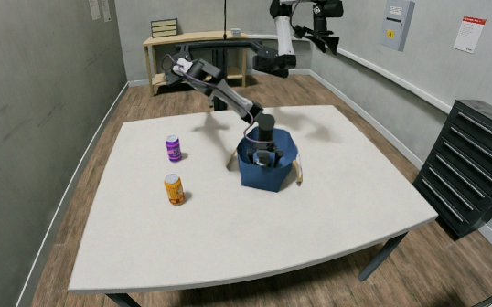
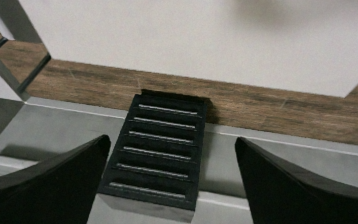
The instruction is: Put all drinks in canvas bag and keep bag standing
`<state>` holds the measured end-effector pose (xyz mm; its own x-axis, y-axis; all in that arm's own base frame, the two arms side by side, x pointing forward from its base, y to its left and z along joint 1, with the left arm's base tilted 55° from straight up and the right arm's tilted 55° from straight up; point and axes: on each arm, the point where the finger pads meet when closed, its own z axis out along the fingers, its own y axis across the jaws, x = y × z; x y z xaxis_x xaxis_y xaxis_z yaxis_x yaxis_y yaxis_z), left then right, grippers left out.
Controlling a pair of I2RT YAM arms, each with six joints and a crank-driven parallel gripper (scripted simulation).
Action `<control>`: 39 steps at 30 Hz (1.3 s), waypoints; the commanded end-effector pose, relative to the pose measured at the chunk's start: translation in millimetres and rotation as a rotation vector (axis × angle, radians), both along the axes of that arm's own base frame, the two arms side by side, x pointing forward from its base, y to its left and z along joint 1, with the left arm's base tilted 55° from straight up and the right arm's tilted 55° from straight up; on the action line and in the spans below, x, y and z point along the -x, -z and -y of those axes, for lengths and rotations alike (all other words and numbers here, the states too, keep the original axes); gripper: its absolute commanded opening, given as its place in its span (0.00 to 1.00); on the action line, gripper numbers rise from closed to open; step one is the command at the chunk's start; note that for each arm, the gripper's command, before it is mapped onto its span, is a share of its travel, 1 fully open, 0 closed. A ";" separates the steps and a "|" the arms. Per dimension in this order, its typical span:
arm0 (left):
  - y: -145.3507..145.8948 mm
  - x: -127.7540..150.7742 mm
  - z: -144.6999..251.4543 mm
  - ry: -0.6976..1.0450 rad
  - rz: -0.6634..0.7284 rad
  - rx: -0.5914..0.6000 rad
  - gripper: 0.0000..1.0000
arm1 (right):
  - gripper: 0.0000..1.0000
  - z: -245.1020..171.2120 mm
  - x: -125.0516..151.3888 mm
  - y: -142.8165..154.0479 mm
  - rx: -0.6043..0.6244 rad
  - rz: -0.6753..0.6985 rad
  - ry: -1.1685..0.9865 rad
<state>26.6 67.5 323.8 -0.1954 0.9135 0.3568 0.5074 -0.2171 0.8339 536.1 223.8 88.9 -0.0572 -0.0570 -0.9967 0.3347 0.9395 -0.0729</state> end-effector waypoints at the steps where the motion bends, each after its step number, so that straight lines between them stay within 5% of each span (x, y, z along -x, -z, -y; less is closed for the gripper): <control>1: -9.5 13.6 6.2 0.004 0.048 -0.012 1.00 | 0.91 -19.1 -1.9 -39.0 -0.056 0.088 -0.032; 16: -9.5 13.6 6.2 0.004 0.048 -0.012 1.00 | 0.91 -18.7 -1.4 -37.4 -0.053 0.083 -0.032; 17: -9.5 13.6 6.2 0.004 0.048 -0.012 1.00 | 0.91 -17.3 16.8 -19.6 0.011 0.001 -0.023; 39: -9.5 13.6 6.2 0.004 0.048 -0.012 1.00 | 0.91 -29.4 58.5 -50.0 -0.005 0.004 -0.009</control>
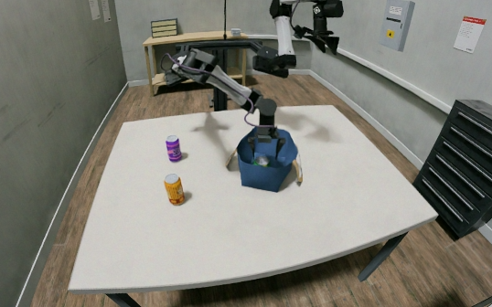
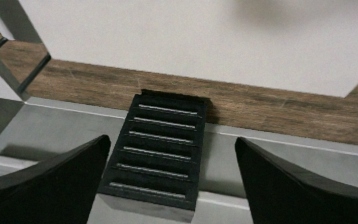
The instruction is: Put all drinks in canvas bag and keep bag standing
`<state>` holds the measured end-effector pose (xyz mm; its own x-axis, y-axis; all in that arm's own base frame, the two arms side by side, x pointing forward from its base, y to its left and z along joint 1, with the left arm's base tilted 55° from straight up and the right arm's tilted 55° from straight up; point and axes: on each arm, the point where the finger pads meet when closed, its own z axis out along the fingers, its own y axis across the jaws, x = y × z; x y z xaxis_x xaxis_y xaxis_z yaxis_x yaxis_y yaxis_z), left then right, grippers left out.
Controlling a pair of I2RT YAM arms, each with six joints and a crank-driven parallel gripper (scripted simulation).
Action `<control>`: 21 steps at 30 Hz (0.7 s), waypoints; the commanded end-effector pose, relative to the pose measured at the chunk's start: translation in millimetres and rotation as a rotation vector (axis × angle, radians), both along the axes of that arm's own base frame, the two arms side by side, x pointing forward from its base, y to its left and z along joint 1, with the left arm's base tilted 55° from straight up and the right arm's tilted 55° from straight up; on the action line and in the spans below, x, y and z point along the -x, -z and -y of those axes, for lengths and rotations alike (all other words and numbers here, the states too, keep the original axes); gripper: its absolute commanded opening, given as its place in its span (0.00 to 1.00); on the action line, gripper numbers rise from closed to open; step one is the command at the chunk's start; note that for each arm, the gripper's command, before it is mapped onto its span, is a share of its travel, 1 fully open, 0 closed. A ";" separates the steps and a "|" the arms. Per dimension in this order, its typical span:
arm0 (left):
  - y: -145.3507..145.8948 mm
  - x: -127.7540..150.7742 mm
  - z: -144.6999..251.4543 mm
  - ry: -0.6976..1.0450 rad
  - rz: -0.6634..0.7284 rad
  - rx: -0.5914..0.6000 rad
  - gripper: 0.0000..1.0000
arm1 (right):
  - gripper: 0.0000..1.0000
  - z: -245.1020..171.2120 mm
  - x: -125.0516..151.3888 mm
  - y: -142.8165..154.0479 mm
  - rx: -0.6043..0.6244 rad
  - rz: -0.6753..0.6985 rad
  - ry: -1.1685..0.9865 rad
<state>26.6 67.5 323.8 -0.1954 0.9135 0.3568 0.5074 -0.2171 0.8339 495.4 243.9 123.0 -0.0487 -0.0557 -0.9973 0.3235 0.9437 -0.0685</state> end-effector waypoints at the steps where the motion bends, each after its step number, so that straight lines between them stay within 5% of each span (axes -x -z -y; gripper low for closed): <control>1: -9.5 13.6 6.2 0.004 0.048 -0.012 1.00 | 0.91 -10.2 20.3 -17.8 -0.004 -0.003 0.004; 21: -9.5 13.6 6.2 0.004 0.048 -0.012 1.00 | 0.91 -28.3 61.6 -52.5 -0.014 0.004 -0.001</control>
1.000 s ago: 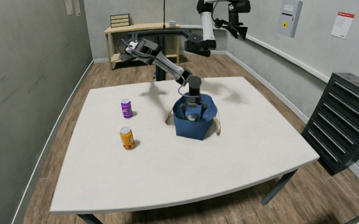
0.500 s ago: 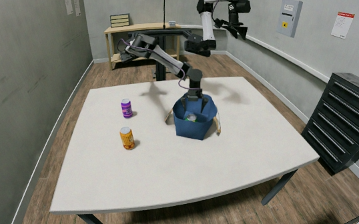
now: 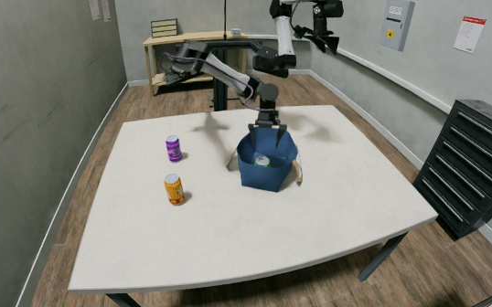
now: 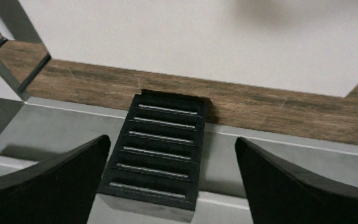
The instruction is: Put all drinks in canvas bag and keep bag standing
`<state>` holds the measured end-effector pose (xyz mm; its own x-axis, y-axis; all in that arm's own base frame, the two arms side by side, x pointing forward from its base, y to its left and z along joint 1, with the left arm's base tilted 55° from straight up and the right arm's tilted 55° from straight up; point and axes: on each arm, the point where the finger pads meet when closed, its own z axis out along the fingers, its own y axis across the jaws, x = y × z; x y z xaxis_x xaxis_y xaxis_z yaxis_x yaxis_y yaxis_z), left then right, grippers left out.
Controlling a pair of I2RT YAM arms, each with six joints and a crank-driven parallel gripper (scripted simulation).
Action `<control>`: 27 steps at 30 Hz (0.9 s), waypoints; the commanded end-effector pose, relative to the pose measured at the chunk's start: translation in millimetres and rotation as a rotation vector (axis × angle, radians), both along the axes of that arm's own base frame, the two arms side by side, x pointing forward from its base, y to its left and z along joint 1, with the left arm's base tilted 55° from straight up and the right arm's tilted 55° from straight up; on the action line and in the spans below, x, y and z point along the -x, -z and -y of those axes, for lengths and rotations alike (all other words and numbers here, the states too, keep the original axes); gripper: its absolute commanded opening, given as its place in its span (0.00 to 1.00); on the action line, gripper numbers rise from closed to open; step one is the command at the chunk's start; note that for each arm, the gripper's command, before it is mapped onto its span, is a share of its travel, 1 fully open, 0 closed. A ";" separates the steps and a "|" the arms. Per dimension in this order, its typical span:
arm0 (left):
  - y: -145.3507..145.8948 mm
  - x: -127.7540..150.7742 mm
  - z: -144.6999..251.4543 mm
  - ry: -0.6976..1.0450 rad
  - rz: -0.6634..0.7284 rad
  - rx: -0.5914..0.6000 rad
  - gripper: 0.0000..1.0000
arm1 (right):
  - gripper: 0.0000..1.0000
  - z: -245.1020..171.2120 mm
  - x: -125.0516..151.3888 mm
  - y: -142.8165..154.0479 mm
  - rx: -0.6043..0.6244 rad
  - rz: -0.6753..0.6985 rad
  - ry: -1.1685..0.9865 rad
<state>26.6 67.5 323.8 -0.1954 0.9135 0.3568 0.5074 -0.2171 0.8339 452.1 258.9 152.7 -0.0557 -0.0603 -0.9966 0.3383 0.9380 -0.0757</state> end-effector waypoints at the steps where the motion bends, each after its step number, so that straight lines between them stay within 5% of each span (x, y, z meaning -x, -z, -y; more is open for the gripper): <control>1: -9.5 13.6 6.2 0.004 0.048 -0.012 1.00 | 0.91 -13.2 21.5 -22.1 -0.015 0.006 -0.017; 8: -9.5 13.6 6.2 0.004 0.048 -0.012 1.00 | 0.91 -17.4 37.2 -34.1 -0.016 0.006 -0.010; 19: -9.5 13.6 6.2 0.004 0.048 -0.012 1.00 | 0.91 -6.3 21.8 -11.1 -0.008 -0.002 0.006; 27: -8.9 14.6 6.2 -0.011 0.057 0.007 1.00 | 0.89 -11.6 20.3 -30.7 -0.033 0.019 0.004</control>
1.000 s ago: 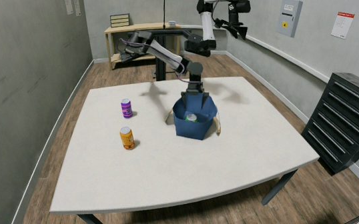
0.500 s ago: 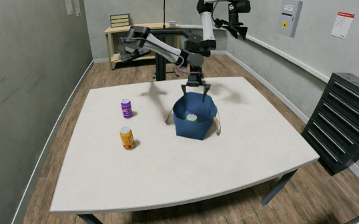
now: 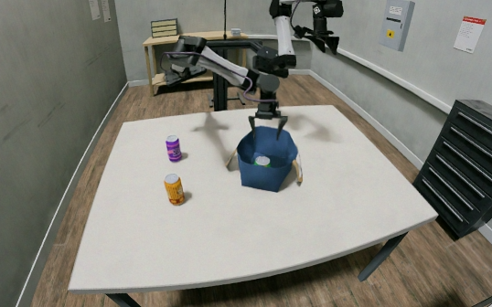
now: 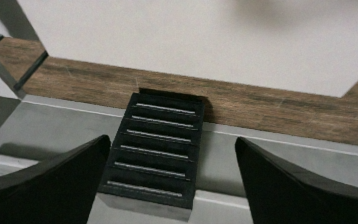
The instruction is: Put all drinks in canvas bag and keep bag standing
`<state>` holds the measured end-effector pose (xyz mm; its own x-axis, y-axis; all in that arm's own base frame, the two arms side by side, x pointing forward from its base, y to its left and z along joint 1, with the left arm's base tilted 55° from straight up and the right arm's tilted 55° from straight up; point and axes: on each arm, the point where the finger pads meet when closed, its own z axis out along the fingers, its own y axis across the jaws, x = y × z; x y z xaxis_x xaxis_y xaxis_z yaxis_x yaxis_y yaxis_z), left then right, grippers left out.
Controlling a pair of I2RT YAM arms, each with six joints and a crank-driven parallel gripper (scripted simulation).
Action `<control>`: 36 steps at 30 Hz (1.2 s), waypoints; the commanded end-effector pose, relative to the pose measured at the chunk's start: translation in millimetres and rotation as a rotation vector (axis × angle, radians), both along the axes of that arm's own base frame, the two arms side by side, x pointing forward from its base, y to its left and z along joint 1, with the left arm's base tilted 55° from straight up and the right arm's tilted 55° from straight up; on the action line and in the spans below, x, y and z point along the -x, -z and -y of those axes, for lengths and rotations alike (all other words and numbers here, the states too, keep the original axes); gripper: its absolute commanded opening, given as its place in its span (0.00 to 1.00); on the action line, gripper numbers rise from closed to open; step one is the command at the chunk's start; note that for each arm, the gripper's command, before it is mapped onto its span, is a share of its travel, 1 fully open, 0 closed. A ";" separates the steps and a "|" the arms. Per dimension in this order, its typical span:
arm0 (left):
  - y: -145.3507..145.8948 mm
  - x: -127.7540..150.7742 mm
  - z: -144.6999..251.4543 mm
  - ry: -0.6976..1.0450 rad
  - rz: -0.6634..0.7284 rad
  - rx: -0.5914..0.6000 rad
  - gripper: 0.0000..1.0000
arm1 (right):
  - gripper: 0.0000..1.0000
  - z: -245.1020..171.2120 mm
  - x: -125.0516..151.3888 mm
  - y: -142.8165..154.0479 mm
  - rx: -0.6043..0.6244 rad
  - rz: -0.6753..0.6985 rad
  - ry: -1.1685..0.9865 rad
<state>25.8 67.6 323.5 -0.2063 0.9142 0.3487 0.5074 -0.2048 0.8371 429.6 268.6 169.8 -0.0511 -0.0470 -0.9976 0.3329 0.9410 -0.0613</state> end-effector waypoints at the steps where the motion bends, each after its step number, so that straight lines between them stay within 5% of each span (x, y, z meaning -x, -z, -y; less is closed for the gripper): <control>1: -9.1 13.9 6.3 0.000 0.055 -0.001 1.00 | 0.89 -1.8 -2.2 -13.6 -0.020 0.015 0.010; 15: -9.0 13.4 5.9 -0.008 0.053 0.005 1.00 | 0.89 -1.7 -2.2 -13.5 -0.018 0.014 0.010; 36: -9.0 13.6 5.9 -0.009 0.053 0.004 1.00 | 0.89 134.7 -56.3 -50.0 0.016 -0.021 -0.101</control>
